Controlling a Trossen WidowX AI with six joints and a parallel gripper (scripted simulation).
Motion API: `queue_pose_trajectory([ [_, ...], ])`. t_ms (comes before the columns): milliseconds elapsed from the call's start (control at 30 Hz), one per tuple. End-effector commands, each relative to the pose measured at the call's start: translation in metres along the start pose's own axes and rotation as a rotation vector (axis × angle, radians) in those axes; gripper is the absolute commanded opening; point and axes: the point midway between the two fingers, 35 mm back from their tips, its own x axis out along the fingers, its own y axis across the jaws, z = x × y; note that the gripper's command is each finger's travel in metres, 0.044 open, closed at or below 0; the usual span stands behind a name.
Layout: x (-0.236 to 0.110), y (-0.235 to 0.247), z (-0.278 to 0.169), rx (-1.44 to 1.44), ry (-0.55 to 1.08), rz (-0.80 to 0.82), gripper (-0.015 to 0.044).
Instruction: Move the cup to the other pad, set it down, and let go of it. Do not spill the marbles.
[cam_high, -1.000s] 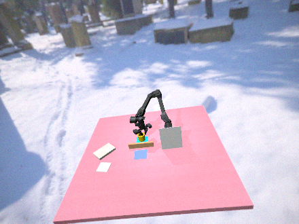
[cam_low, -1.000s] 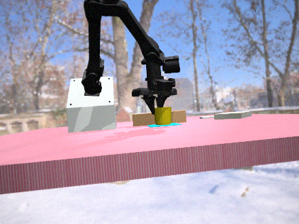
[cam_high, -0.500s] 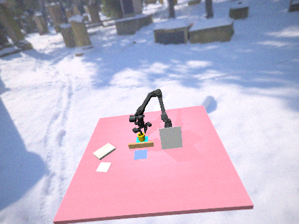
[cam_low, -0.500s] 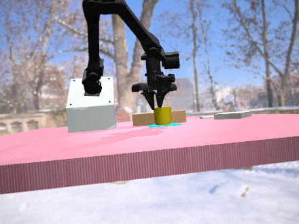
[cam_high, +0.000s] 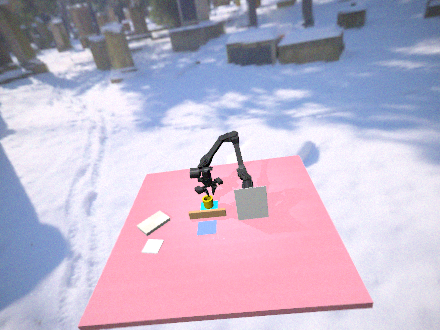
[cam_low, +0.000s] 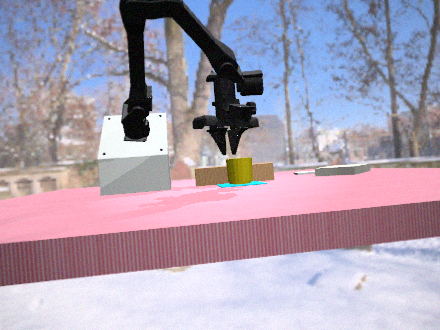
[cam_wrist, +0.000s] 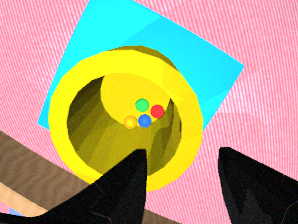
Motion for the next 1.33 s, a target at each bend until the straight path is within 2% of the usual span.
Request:
queue_pose_trajectory([
  [0,-0.005,0.0,0.001,0.009,-0.007,0.0,0.0147],
  [133,-0.009,0.0,-0.001,0.008,-0.007,0.0,0.0147],
  [500,-0.009,0.001,-0.001,0.0,0.0,0.001,0.0435],
  [1000,-0.065,0.002,-0.004,0.007,-0.003,0.001,0.044],
  [1300,-0.065,0.001,-0.004,-0.003,-0.009,0.0,0.044],
])
